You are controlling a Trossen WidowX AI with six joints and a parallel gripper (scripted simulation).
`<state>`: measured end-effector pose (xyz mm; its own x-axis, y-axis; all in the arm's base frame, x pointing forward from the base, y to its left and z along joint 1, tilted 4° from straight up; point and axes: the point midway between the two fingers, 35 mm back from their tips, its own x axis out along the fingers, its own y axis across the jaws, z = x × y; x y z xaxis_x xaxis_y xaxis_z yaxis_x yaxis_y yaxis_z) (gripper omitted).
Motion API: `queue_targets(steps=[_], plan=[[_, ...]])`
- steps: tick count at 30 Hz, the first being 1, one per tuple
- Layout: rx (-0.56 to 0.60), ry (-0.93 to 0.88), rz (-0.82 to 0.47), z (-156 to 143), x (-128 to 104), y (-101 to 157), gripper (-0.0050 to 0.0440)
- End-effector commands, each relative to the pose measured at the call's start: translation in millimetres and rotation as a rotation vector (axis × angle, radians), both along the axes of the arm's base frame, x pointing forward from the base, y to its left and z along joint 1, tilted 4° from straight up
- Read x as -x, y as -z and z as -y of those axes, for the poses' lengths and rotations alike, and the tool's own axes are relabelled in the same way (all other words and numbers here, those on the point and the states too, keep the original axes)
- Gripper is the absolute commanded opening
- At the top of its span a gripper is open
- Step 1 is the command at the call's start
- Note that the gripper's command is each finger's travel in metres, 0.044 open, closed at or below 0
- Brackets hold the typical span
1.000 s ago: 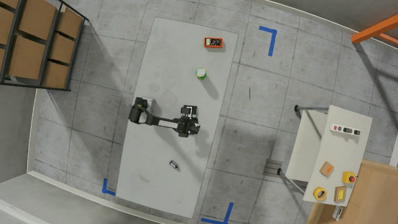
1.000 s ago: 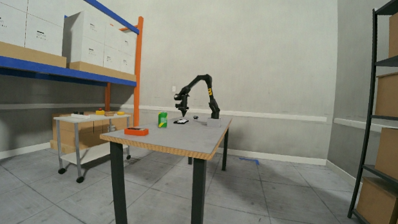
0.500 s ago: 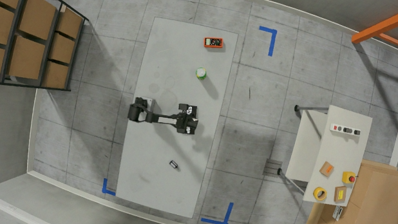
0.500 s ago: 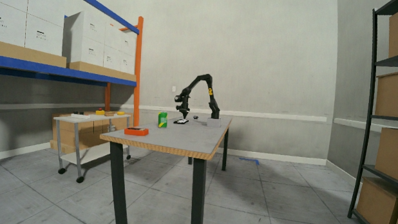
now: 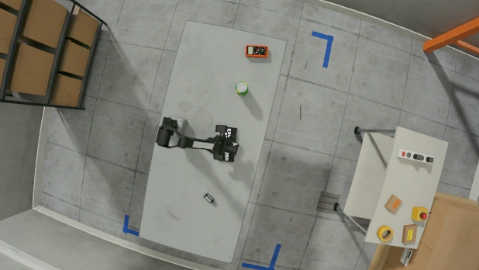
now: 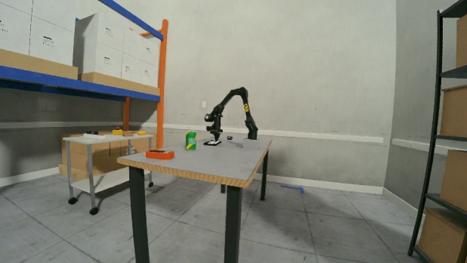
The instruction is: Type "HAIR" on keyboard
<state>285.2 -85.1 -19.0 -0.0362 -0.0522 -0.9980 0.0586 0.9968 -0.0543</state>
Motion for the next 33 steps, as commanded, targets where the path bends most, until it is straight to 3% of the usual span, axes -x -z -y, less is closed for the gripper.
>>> queue_targets(steps=[1,33], plan=[[-0.002,0.002,-0.001,0.7,1.4,4.7,-0.0050],[-0.001,0.001,-0.001,0.8,1.5,6.6,-0.0050]])
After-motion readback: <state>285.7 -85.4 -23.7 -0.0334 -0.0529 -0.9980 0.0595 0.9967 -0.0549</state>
